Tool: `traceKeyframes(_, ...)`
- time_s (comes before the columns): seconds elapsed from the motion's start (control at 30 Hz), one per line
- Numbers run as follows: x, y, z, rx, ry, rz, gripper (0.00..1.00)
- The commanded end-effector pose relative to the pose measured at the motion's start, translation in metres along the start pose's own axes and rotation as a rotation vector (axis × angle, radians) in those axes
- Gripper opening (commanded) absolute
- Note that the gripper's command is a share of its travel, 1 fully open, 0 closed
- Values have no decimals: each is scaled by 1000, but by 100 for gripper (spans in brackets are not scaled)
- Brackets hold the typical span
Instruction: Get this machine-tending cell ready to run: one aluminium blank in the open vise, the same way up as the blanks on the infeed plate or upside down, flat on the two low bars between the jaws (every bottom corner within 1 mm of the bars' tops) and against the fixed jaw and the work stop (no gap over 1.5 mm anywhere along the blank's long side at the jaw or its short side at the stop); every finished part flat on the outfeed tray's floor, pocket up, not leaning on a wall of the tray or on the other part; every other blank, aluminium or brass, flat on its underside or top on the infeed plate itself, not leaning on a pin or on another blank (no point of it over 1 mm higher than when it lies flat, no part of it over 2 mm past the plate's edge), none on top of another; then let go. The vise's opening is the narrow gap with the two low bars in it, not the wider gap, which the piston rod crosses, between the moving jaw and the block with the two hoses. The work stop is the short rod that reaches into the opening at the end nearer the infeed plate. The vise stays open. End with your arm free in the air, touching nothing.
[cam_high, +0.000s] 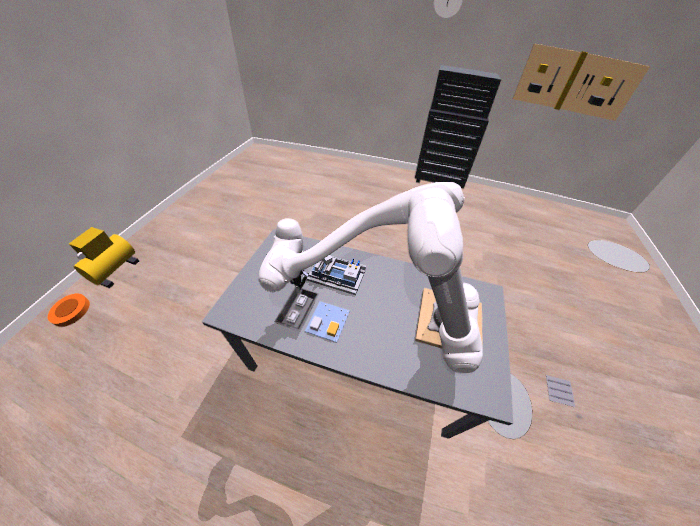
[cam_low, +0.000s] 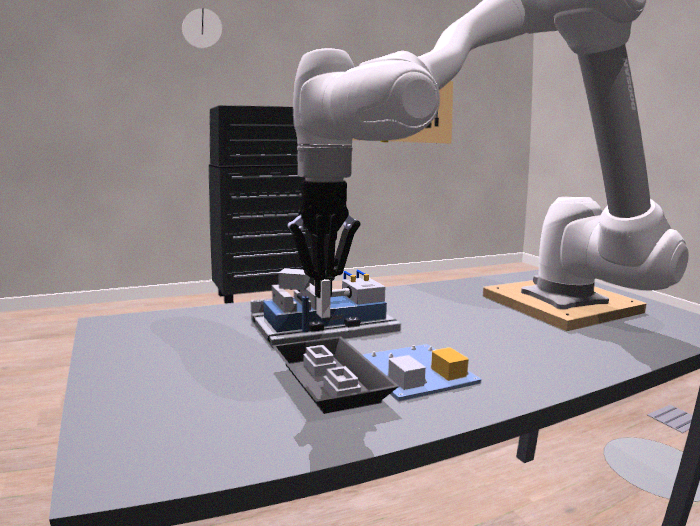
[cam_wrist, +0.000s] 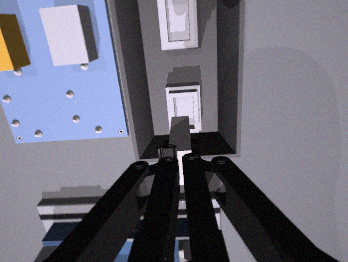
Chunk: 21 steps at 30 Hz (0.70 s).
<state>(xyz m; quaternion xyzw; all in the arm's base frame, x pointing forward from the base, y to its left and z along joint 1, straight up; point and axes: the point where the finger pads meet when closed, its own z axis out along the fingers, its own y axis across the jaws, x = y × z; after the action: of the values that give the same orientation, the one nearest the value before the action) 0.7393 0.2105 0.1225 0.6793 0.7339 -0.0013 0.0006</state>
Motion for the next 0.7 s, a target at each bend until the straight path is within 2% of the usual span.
traceKeyframes(0.0,0,0,-2,0,0,0,0)
traceKeyframes(0.67,0,0,-43,0,0,0,0)
